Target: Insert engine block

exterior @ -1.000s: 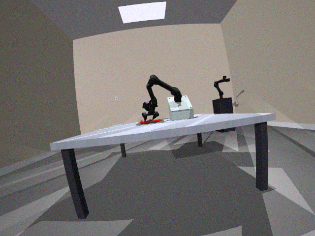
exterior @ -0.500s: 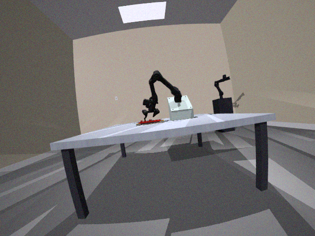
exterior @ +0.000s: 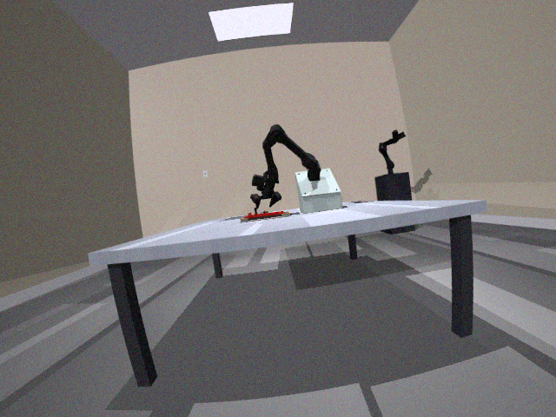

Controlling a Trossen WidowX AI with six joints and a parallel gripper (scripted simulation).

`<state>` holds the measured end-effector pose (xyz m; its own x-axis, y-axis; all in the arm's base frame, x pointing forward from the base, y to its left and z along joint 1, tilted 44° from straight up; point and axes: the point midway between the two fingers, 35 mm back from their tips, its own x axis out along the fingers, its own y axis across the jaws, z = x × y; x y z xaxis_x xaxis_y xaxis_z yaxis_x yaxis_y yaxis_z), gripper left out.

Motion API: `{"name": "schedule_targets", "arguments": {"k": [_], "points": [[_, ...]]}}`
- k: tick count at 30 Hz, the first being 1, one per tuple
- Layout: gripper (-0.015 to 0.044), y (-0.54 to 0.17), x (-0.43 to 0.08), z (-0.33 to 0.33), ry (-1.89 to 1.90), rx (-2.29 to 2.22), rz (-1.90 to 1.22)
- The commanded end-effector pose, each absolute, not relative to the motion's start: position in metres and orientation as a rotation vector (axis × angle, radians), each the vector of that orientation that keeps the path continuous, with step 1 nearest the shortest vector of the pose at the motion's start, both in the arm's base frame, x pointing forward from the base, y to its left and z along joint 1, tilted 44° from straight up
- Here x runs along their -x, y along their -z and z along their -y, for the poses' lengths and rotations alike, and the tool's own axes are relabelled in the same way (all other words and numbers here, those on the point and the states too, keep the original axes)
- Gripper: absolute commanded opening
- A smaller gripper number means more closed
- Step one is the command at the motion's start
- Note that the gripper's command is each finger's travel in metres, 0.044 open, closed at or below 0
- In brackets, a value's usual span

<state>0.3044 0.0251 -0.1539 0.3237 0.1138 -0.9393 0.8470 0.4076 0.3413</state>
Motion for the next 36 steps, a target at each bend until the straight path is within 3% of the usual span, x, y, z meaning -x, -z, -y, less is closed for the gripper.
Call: {"name": "schedule_targets", "arguments": {"k": [1,36], "points": [[0.0440,0.155,-0.307,-0.022,0.600,-1.028,-1.172],[0.0440,0.165,-0.308,-0.006,-0.302,-0.156,-1.440]]}}
